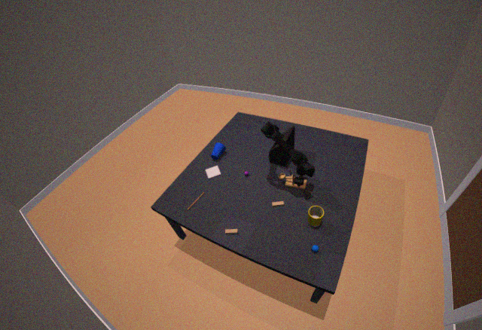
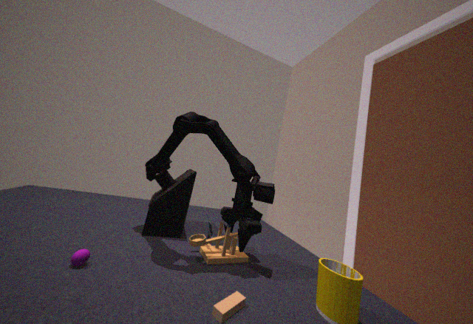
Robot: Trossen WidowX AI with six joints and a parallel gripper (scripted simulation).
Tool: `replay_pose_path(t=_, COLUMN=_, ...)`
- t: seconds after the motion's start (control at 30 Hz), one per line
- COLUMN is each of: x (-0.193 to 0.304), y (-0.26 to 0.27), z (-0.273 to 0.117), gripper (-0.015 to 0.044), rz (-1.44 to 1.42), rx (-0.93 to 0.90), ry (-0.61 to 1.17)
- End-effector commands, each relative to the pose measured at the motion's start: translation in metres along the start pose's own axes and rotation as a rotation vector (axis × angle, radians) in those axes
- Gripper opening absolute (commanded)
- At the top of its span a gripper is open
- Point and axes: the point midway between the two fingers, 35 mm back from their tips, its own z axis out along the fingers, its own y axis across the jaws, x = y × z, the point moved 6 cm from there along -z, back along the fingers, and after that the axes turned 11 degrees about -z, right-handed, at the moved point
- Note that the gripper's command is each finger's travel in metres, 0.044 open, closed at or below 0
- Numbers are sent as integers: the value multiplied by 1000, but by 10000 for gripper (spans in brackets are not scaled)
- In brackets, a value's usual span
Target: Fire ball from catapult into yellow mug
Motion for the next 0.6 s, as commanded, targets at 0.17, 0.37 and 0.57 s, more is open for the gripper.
replay_pose_path(t=0.17, x=1, y=3, z=8, gripper=440, rz=-10, rx=-9, ry=9)
replay_pose_path(t=0.37, x=0, y=2, z=5, gripper=282, rz=-2, rx=-5, ry=3)
replay_pose_path(t=0.57, x=0, y=2, z=5, gripper=125, rz=-2, rx=-5, ry=3)
